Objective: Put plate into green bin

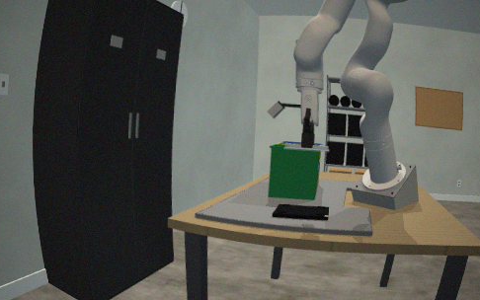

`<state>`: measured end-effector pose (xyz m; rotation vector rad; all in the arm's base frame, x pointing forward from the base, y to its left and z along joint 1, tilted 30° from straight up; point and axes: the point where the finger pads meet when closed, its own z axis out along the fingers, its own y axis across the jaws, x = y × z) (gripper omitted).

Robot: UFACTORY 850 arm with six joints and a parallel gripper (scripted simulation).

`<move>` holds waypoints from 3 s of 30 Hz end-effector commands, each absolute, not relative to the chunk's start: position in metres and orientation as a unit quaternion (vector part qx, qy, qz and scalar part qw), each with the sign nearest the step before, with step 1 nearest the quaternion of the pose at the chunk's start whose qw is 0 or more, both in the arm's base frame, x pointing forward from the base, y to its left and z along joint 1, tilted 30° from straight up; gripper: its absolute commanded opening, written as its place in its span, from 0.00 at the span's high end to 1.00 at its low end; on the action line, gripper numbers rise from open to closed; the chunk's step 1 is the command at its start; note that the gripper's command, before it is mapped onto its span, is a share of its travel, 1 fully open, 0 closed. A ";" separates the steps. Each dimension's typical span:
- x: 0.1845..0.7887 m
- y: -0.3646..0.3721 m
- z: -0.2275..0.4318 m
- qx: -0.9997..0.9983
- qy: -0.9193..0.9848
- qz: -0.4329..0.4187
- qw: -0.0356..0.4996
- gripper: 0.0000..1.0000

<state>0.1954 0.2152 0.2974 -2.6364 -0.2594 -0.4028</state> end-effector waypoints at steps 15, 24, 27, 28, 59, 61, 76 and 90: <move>0.187 0.203 0.324 -0.961 -0.090 -0.149 0.214 1.00; 0.184 0.198 0.335 -0.961 -0.090 -0.149 0.214 1.00; 0.184 0.198 0.335 -0.961 -0.090 -0.149 0.214 1.00; 0.184 0.198 0.335 -0.961 -0.090 -0.149 0.214 1.00; 0.212 0.145 0.314 -0.961 -0.093 -0.150 0.213 1.00; 0.215 0.139 0.311 -0.961 -0.093 -0.150 0.213 1.00; 0.234 0.103 0.297 -0.961 -0.093 -0.150 0.213 1.00; 0.252 0.070 0.283 -0.961 -0.093 -0.150 0.213 1.00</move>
